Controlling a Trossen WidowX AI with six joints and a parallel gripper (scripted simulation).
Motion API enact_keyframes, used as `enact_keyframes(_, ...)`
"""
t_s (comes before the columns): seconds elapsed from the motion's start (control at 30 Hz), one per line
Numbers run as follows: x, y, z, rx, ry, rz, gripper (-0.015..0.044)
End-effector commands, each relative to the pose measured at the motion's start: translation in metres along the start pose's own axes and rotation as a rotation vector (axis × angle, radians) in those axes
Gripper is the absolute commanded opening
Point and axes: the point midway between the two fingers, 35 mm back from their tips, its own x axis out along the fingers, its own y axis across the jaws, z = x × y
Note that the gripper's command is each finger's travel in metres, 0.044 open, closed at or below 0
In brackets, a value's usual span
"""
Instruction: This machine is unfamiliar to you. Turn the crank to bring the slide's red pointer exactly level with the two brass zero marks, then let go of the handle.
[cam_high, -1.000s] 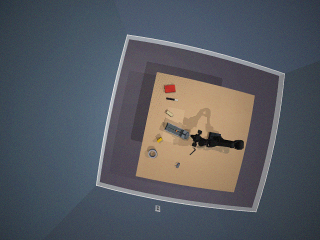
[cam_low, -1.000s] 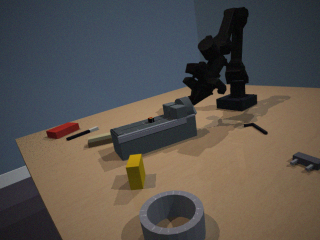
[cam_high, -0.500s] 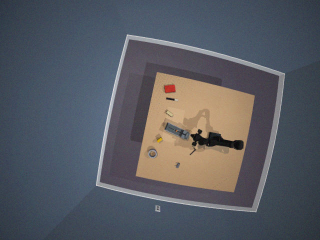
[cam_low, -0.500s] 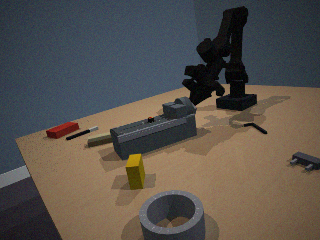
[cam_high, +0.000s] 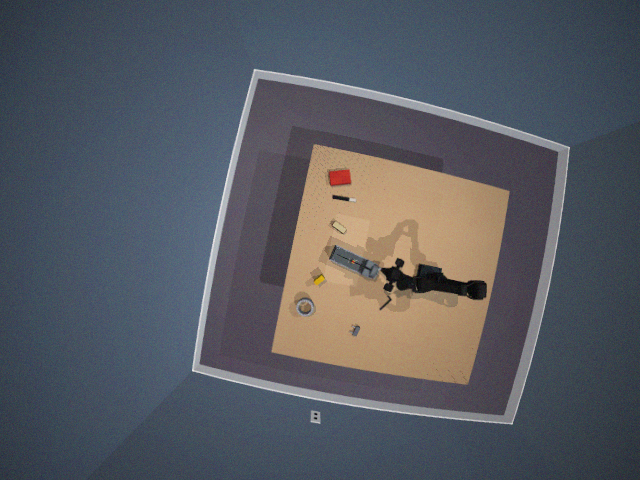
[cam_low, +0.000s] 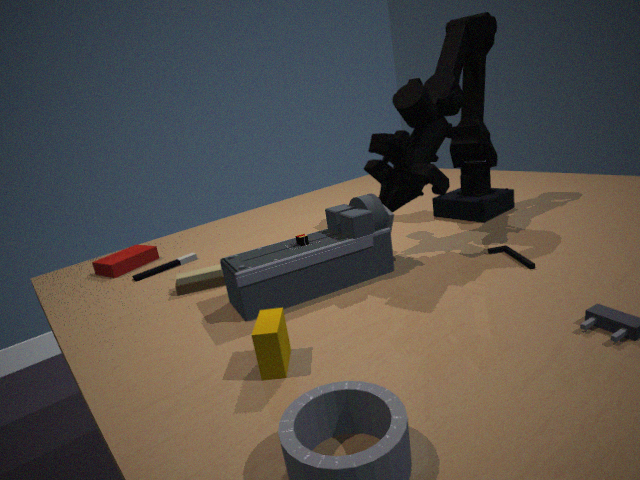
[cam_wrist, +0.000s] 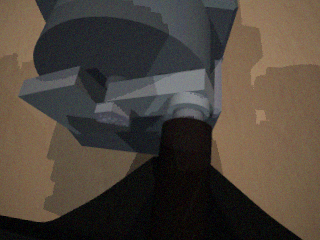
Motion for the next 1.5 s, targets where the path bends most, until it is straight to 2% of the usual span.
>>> enact_keyframes(0.0,0.0016,-0.0009,-0.0014,-0.002,0.005,-0.004,0.0)
enact_keyframes(1.03,0.0008,-0.0004,-0.0007,0.0,0.003,-0.002,0.0)
enact_keyframes(1.47,0.0008,-0.0004,-0.0007,0.0,0.003,-0.002,0.0341)
